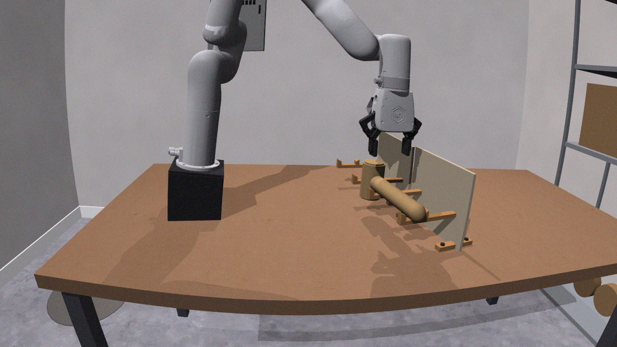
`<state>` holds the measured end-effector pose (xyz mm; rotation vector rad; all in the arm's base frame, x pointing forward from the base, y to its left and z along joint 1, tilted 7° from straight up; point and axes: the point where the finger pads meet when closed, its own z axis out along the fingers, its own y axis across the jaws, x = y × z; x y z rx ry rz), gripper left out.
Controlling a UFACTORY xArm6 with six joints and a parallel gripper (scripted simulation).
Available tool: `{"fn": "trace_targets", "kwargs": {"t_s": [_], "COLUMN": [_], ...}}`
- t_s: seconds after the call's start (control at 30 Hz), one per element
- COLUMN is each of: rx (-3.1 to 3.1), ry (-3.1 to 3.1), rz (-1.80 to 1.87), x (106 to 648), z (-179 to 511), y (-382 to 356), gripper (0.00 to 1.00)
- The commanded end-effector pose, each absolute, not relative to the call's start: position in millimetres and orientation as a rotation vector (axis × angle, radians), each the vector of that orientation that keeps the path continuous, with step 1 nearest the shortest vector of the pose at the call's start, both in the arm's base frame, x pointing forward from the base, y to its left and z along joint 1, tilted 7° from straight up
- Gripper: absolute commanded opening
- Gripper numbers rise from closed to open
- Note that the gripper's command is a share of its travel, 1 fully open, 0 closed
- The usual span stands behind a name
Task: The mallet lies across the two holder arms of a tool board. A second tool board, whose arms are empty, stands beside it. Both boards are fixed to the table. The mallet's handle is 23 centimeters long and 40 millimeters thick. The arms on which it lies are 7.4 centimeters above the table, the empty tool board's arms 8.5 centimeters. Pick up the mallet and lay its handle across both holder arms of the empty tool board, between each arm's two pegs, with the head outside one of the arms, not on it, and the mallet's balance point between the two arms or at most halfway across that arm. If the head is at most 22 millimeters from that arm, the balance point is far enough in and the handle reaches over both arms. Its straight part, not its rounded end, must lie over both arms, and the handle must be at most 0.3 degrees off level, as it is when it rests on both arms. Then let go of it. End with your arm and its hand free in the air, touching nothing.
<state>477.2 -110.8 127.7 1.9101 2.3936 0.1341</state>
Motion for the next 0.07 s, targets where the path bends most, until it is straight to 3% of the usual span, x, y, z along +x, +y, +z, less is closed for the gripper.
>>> {"fn": "trace_targets", "kwargs": {"t_s": [0.0, 0.03], "rx": [1.907, 1.907], "ry": [2.390, 2.390], "rz": [0.137, 0.137], "x": [478.6, 478.6], "z": [130.5, 130.5], "y": [-111.3, -111.3], "gripper": [1.00, 1.00]}}
